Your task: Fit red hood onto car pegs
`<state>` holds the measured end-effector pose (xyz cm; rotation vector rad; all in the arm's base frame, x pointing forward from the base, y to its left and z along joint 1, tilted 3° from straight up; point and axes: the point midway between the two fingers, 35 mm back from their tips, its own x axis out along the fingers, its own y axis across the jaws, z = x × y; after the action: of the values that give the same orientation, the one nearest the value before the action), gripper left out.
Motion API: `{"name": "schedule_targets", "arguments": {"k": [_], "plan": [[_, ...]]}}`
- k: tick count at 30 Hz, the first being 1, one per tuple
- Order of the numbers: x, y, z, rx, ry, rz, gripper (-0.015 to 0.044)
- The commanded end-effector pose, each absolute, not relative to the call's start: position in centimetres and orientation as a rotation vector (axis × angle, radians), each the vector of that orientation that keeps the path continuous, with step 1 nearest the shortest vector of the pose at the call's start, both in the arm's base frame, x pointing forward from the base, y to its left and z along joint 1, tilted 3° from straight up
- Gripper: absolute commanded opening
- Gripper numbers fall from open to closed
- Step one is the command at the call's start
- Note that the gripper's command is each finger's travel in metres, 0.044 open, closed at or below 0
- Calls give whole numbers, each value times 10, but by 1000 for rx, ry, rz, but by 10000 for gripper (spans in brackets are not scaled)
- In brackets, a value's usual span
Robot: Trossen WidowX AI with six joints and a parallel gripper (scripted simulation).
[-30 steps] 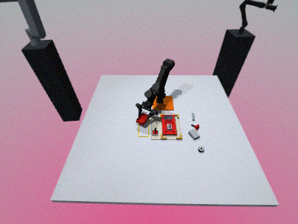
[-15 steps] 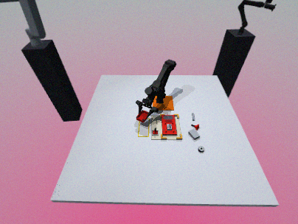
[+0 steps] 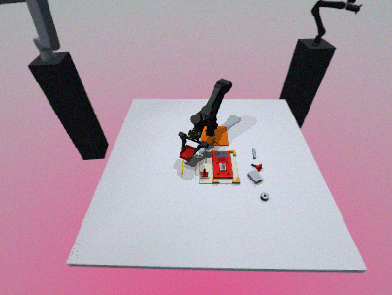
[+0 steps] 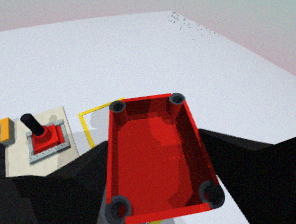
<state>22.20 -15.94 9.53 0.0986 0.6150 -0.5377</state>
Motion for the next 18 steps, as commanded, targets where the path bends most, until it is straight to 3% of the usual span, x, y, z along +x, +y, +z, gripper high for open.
{"name": "schedule_targets", "arguments": {"k": [1, 18], "plan": [[223, -159, 96, 10, 633, -506, 0], [222, -159, 95, -386, 730, -365, 0]]}}
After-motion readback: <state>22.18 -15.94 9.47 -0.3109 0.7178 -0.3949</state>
